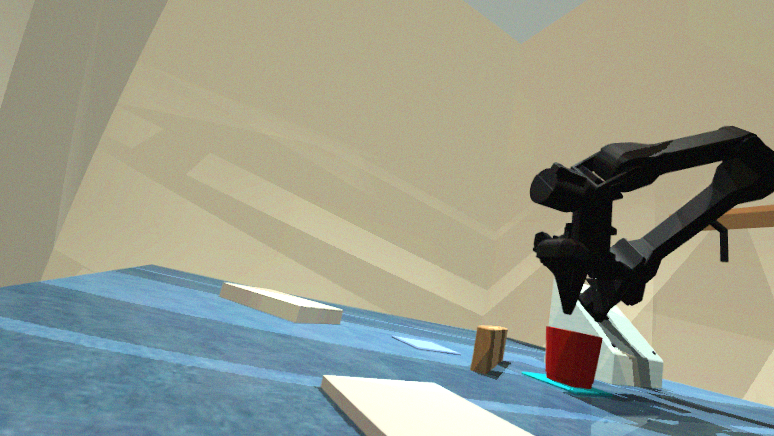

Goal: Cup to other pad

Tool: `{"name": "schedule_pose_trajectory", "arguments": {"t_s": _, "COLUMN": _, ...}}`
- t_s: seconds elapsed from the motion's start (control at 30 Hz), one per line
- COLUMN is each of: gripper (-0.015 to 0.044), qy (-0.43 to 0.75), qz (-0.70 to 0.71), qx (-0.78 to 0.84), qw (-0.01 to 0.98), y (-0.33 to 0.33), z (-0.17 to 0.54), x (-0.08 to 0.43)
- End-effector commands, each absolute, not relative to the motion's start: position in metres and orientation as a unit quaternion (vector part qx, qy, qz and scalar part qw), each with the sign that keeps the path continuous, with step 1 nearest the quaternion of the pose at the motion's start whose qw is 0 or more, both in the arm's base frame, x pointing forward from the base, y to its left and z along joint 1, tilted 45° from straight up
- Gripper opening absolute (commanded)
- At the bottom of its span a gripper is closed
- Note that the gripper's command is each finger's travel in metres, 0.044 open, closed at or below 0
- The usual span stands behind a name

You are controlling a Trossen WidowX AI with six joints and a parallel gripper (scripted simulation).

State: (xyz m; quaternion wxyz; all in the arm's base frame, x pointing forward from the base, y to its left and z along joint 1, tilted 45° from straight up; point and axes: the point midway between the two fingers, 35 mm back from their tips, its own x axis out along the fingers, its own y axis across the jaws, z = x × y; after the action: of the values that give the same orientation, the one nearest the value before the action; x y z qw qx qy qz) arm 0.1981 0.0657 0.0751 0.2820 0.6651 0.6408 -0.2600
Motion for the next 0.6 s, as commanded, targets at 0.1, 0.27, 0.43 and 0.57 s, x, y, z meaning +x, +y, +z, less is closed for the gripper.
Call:
{"name": "schedule_pose_trajectory", "arguments": {"t_s": 0.1, "gripper": 0.0440, "qy": 0.639, "qz": -0.261, "qx": 0.664, "qw": 0.287, "y": 0.048, "z": 0.090, "x": 0.200}}
{"name": "schedule_pose_trajectory", "arguments": {"t_s": 0.27, "gripper": 0.0440, "qy": 0.639, "qz": -0.261, "qx": 0.664, "qw": 0.287, "y": 0.035, "z": 0.103, "x": 0.199}}
{"name": "schedule_pose_trajectory", "arguments": {"t_s": 0.43, "gripper": 0.0440, "qy": 0.640, "qz": -0.260, "qx": 0.664, "qw": 0.286, "y": 0.025, "z": 0.114, "x": 0.199}}
{"name": "schedule_pose_trajectory", "arguments": {"t_s": 0.57, "gripper": 0.0440, "qy": 0.638, "qz": -0.259, "qx": 0.666, "qw": 0.286, "y": 0.027, "z": 0.113, "x": 0.199}}
